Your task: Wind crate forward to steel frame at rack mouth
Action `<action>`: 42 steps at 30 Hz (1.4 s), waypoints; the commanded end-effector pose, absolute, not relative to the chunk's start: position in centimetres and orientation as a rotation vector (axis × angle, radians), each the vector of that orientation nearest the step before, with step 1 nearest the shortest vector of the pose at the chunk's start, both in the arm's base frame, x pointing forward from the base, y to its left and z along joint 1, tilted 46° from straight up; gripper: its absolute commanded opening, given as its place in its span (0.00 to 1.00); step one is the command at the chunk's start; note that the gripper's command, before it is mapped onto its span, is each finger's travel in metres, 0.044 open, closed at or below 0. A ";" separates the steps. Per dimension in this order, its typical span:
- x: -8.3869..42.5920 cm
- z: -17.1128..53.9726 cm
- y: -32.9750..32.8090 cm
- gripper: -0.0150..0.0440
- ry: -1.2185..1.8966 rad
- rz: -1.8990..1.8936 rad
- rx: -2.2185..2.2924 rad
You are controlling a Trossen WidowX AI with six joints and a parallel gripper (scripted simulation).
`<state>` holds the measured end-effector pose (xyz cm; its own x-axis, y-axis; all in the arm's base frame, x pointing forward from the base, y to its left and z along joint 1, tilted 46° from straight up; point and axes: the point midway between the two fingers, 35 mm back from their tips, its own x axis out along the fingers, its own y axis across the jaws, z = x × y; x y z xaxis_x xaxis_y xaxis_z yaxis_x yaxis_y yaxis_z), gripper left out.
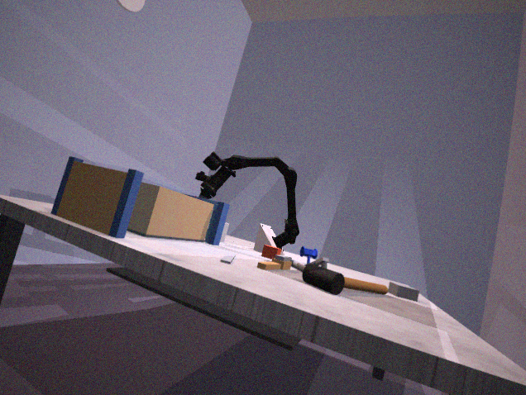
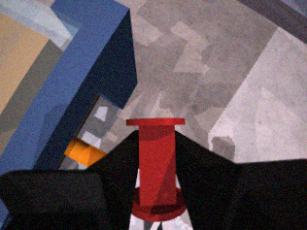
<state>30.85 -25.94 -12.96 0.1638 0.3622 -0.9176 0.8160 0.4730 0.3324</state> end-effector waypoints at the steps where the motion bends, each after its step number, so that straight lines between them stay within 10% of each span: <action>1: 31.2 -12.3 -24.4 0.25 1.447 -0.415 1.136; 42: 31.2 -8.6 -20.4 0.25 1.449 -0.413 1.140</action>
